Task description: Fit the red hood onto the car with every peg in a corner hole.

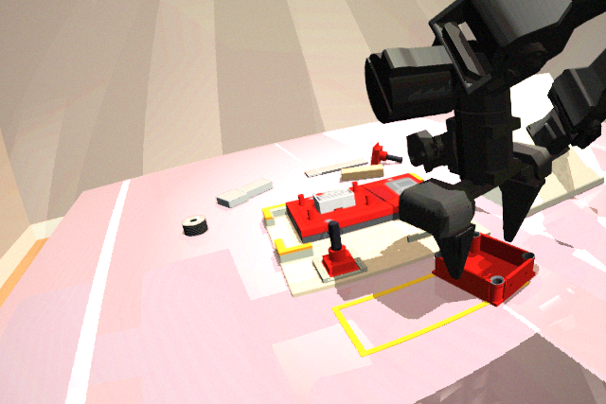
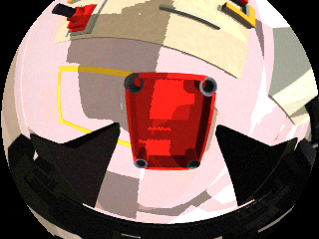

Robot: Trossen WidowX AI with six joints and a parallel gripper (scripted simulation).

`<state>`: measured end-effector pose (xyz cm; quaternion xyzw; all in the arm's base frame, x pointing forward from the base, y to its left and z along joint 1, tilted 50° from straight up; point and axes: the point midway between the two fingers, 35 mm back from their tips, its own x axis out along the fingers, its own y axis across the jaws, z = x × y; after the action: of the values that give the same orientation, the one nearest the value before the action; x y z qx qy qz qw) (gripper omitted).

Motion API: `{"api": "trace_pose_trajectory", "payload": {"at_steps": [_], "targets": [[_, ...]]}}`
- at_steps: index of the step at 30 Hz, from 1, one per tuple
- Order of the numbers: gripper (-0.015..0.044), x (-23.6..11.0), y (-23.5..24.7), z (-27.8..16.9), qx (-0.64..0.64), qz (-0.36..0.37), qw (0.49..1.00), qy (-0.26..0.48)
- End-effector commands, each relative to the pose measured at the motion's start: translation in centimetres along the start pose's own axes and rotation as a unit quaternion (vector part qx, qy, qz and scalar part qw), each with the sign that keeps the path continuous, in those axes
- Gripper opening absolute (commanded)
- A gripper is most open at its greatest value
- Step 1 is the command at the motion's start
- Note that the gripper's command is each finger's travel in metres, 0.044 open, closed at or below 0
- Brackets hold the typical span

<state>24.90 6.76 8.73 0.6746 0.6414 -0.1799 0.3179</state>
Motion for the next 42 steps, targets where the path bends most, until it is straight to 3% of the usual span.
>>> {"api": "trace_pose_trajectory", "payload": {"at_steps": [1, 8, 12, 21, 32, 42], "targets": [[0.0440, 0.2, 0.0, -0.1, 0.002, 0.000, 1.000, 0.003], [0.0440, 0.6, -0.1, -0.1, 0.002, 0.000, 1.000, 0.003], [0.0335, 0.4, 0.0, 0.0, 0.000, 0.000, 1.000, 0.000], [0.0275, 0.4, 0.0, 0.0, 0.000, 0.000, 1.000, 0.000], [0.0000, -0.5, 0.0, 0.0, 0.001, 0.000, 1.000, 0.000], [0.0000, -2.6, 0.0, 0.0, 0.001, 0.000, 1.000, 0.000]]}}
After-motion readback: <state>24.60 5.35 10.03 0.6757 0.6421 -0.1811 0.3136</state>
